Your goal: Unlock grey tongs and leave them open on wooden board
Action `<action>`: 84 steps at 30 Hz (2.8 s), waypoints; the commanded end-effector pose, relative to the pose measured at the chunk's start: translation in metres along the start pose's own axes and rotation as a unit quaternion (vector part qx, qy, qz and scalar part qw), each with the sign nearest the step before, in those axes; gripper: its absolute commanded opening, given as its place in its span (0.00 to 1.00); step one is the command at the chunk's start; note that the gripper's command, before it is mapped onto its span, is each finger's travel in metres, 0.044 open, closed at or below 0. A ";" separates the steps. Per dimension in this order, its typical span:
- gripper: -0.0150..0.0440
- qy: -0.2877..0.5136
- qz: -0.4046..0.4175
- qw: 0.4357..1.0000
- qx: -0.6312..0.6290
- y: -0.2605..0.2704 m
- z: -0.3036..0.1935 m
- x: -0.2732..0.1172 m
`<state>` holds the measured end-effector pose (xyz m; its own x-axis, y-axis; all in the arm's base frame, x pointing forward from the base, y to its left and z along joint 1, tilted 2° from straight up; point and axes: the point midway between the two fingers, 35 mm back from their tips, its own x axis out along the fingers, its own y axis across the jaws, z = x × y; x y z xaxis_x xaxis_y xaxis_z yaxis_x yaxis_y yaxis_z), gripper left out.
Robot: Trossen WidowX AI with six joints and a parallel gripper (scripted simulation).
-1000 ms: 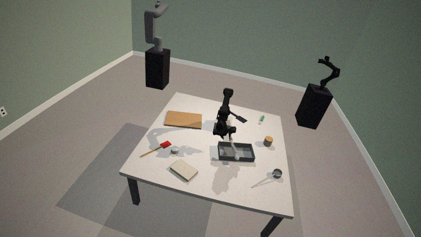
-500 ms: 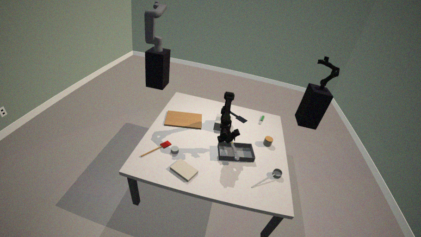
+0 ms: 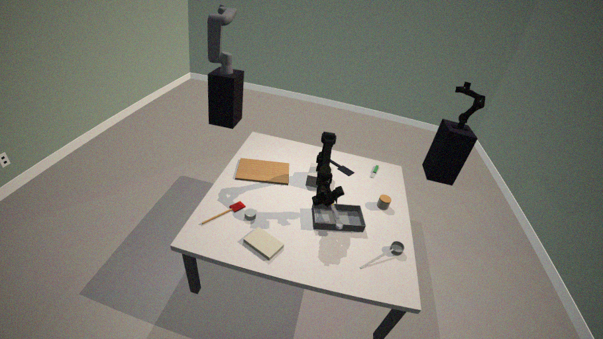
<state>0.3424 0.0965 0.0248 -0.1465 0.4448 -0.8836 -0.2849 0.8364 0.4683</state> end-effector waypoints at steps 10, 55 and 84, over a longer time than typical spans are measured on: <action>0.69 0.001 0.003 1.000 0.003 0.001 0.000 0.022; 0.17 0.000 0.002 1.000 0.000 0.001 -0.001 0.063; 0.00 0.015 -0.074 0.997 0.003 0.039 -0.001 0.002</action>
<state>0.3294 0.1261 0.0407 -0.1489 0.3626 -0.9200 -0.2861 0.8748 0.3911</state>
